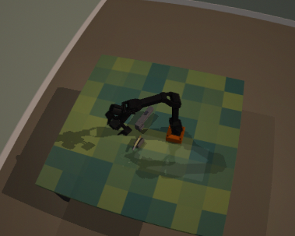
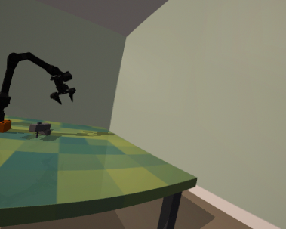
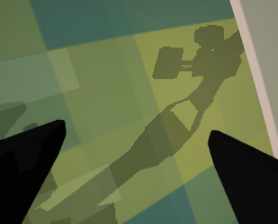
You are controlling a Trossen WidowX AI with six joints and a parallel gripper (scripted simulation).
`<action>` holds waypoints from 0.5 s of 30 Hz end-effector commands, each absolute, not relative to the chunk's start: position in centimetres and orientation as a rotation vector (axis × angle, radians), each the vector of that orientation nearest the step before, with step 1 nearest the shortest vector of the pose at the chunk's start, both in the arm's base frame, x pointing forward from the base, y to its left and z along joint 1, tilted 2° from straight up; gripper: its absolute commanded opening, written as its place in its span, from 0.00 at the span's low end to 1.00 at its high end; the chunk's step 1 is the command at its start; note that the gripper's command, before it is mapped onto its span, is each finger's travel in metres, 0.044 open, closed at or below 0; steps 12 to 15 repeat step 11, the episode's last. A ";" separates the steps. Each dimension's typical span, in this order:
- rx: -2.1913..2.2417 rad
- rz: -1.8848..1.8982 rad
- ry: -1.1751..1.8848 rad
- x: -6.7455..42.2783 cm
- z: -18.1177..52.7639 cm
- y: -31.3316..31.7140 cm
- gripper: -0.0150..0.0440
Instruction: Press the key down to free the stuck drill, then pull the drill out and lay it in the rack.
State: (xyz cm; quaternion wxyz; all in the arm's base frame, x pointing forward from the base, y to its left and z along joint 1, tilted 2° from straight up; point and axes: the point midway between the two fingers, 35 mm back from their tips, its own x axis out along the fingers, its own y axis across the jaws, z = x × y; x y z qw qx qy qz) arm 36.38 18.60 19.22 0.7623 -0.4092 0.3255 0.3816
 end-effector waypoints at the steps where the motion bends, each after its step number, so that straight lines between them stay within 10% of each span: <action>1: -0.892 0.764 0.552 38.3 23.7 17.6 1.00; 15: -0.914 0.516 0.148 40.5 37.0 13.2 1.00</action>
